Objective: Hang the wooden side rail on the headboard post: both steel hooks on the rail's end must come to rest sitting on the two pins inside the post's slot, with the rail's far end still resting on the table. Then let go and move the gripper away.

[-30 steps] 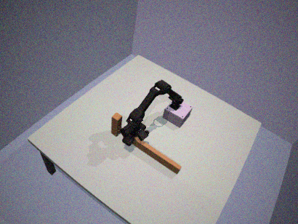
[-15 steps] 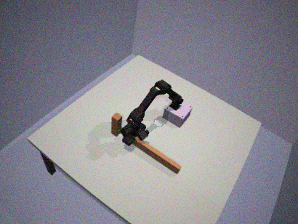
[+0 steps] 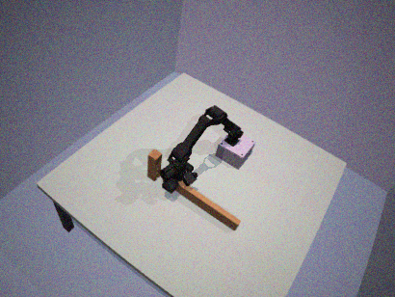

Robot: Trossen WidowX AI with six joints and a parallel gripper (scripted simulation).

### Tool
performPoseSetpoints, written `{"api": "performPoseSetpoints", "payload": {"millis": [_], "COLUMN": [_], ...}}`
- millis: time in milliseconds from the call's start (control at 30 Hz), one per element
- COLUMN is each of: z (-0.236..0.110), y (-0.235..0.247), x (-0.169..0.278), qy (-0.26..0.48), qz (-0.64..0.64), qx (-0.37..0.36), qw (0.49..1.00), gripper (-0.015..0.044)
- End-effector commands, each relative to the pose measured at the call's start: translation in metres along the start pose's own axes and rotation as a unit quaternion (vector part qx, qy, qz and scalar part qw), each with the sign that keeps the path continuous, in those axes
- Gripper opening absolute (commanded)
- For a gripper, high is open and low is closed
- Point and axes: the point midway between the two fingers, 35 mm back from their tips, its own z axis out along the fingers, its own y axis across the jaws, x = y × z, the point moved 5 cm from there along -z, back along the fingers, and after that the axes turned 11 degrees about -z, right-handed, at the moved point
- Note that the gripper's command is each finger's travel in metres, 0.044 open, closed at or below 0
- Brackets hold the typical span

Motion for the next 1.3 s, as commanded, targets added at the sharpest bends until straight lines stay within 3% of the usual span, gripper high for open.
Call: {"api": "performPoseSetpoints", "payload": {"millis": [0, 1267], "z": [-0.0103, -0.0163], "y": [-0.0023, -0.0022], "x": [0.0009, 0.0009], "qy": [0.002, 0.002], "qz": [0.001, 0.001], "qx": [0.012, 0.012], "qw": [1.000, 1.000], "gripper": [0.0000, 0.0000]}}
